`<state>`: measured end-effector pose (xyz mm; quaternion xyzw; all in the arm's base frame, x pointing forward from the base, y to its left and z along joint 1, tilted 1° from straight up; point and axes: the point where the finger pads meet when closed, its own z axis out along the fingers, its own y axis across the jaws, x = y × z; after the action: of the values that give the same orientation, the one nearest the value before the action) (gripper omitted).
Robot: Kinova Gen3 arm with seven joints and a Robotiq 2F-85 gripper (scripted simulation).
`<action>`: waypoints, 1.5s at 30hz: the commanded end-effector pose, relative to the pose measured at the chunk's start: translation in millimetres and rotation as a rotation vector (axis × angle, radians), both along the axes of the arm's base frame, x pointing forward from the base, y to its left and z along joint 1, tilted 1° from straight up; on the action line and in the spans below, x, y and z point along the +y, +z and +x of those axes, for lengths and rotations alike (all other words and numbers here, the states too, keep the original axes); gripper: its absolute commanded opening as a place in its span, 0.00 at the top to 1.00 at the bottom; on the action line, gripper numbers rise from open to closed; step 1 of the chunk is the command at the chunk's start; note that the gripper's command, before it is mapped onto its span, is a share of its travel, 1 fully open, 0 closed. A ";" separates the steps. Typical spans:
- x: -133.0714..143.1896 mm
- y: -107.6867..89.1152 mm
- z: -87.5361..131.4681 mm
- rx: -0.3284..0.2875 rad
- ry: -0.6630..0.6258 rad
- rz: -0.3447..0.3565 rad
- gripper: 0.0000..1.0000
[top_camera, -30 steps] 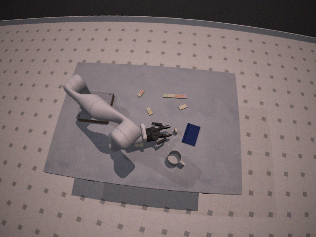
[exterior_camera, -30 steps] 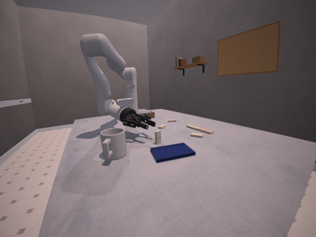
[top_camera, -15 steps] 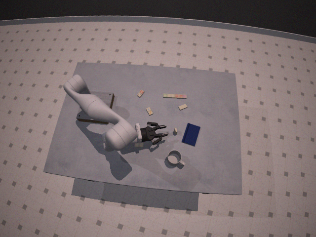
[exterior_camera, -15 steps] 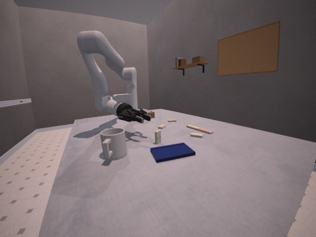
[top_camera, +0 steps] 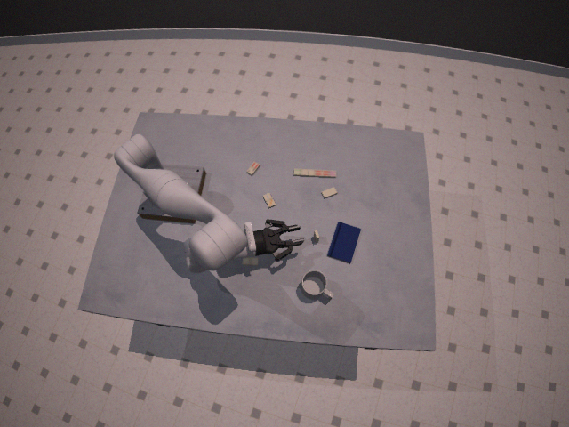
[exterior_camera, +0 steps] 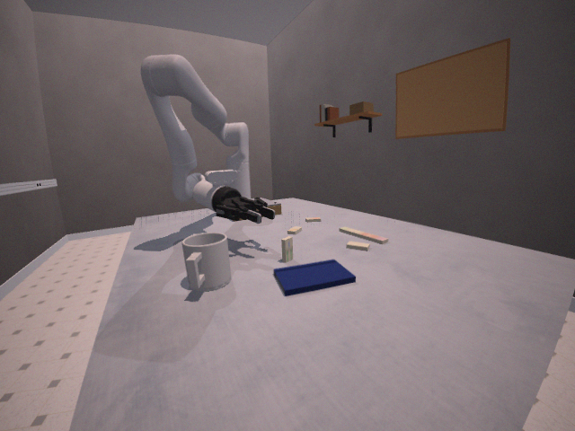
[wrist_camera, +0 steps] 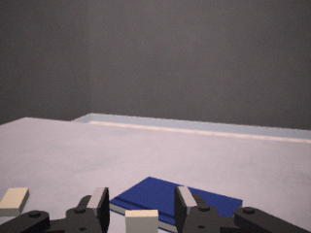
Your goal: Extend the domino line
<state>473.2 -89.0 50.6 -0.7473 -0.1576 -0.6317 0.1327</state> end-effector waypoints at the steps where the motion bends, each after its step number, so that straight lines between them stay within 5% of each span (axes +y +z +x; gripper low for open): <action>1: 0.3 1.8 1.6 -0.001 0.000 -0.001 0.53; 33: 22.6 47.4 51.4 -0.002 0.000 0.000 0.53; 45: 24.6 48.0 52.9 0.064 0.070 -0.104 0.53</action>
<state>525.6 -64.3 97.8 -0.7607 -0.1946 -0.6065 0.1248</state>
